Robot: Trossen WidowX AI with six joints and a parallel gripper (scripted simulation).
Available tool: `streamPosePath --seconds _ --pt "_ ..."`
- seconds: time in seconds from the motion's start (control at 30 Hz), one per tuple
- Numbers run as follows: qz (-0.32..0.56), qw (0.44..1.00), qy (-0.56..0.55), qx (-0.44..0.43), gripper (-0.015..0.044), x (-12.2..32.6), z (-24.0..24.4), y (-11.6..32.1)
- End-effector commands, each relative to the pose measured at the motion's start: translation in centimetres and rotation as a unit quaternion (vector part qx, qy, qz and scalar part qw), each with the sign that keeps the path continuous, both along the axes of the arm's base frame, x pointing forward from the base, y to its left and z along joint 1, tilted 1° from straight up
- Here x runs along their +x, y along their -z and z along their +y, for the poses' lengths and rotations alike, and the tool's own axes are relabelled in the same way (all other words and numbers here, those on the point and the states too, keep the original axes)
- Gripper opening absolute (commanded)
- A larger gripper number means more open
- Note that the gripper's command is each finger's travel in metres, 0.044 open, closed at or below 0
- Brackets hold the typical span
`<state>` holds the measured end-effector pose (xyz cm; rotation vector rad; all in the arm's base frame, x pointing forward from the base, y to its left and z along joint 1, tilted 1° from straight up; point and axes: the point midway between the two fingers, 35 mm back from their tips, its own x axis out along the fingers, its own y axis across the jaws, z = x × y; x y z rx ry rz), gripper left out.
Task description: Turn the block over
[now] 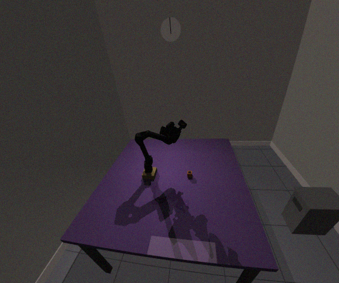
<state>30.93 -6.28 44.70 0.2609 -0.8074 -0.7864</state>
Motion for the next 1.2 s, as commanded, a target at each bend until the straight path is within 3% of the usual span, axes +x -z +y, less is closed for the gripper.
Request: streamPosePath --seconds 0.0,0.27,0.57,0.87,1.17 --pt "0.006 1.000 -0.001 -0.003 0.0426 0.3 0.1 0.0" --pt "0.264 0.958 -0.065 -0.093 0.0440 12.1 1.6 4.4" --pt "0.457 0.873 -0.137 -0.103 0.0440 17.9 1.8 11.9" --pt "0.631 0.743 -0.216 -0.056 0.0440 19.2 1.5 21.0" --pt "0.766 0.575 -0.285 0.049 0.0440 14.9 1.2 29.0"
